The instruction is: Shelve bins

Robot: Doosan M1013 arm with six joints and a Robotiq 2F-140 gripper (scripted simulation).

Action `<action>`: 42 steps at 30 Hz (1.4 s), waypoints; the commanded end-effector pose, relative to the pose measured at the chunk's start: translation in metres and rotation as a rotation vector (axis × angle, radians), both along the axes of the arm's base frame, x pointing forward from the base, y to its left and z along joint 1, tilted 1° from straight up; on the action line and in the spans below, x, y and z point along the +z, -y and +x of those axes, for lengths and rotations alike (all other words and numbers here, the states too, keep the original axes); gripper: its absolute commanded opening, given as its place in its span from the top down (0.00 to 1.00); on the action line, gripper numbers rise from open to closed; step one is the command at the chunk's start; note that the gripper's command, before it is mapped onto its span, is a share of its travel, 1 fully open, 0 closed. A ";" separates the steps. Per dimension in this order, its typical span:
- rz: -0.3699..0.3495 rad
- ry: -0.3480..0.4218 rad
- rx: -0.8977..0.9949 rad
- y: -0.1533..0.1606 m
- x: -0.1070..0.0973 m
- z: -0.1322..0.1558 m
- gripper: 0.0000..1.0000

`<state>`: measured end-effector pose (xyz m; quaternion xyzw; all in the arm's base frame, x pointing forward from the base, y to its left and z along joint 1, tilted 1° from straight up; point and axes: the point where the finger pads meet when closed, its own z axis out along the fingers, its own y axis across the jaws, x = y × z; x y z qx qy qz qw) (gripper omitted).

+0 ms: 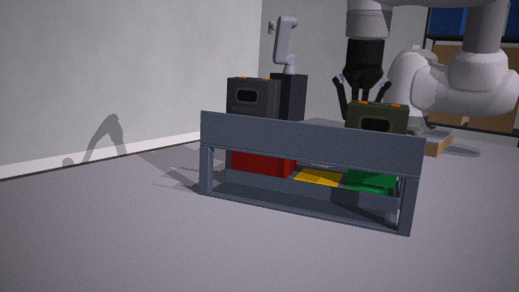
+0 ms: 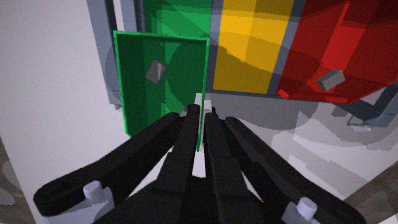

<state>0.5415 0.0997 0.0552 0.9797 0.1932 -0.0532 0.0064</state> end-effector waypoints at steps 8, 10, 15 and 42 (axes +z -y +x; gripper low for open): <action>0.000 0.000 0.000 0.000 0.000 0.000 0.90; 0.000 0.000 0.000 0.000 0.000 0.000 0.90; 0.000 0.000 0.000 0.000 0.000 0.000 0.90; 0.000 0.000 0.000 0.000 -0.006 0.000 0.90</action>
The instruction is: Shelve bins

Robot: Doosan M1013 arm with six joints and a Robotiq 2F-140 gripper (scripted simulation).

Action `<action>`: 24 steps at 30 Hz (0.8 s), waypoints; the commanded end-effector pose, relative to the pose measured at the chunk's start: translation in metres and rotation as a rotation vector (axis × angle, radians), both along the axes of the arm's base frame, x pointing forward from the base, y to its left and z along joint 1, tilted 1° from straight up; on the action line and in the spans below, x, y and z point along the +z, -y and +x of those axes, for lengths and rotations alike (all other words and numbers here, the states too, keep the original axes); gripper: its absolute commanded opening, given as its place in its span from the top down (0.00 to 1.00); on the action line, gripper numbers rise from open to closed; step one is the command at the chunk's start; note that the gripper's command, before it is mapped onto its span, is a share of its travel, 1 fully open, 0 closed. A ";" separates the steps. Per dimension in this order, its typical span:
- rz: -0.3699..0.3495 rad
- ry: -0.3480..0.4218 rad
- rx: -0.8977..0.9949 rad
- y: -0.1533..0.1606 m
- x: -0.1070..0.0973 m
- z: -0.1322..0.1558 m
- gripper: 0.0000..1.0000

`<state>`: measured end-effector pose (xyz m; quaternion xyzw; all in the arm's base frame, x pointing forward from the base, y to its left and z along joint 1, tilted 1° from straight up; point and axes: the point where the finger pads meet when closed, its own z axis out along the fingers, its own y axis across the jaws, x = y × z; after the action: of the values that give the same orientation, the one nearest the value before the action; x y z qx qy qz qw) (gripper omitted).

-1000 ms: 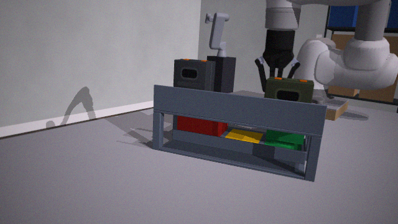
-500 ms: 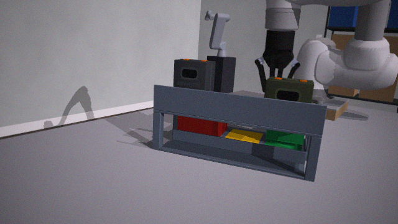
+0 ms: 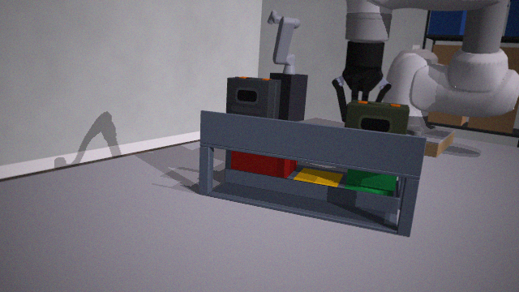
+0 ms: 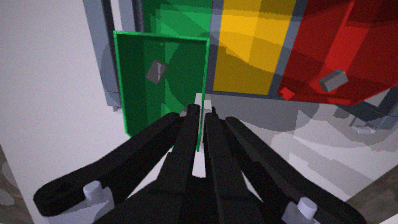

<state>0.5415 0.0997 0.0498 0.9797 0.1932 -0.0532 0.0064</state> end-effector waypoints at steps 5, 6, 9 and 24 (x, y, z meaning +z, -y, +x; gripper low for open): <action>0.000 0.000 0.000 0.000 -0.002 0.000 0.90; 0.000 0.000 0.000 0.000 -0.002 0.000 0.90; 0.000 0.000 0.000 0.000 -0.002 0.000 0.90; 0.000 0.000 0.000 0.000 -0.003 0.000 0.90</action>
<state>0.5415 0.0997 0.0465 0.9797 0.1932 -0.0532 0.0064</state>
